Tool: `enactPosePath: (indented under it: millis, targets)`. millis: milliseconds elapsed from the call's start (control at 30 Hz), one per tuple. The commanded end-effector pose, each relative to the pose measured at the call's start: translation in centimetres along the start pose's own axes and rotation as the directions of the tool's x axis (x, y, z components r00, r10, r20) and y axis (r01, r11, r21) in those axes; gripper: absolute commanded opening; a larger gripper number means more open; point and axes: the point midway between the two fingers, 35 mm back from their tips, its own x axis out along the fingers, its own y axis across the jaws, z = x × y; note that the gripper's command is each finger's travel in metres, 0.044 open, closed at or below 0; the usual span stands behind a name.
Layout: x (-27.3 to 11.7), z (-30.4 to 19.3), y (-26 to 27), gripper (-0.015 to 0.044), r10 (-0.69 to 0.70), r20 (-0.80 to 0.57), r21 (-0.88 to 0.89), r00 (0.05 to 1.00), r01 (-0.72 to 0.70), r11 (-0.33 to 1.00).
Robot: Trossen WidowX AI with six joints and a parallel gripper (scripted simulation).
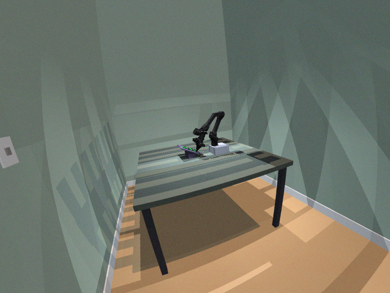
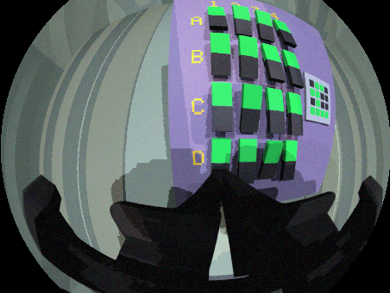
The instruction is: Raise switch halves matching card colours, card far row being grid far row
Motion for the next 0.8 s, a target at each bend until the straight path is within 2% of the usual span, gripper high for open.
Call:
enactPosePath:
  millis: [0, 367, 600, 767]
  targets:
    - [0.1, -0.1, 0.0, 0.0, 0.0, -0.002, -0.004, 1.0, 0.0, 1.0]
    - [0.0, 0.1, 0.0, 0.0, 0.0, 0.001, 0.001, 1.0, 0.0, 1.0]
    - [-6.1, 0.3, 0.0, 0.0, 0.0, -0.029, -0.004, 1.0, 0.0, 1.0]
    - [-6.3, 0.2, -0.4, 0.0, -0.001, -0.031, -0.004, 1.0, 0.001, 1.0]
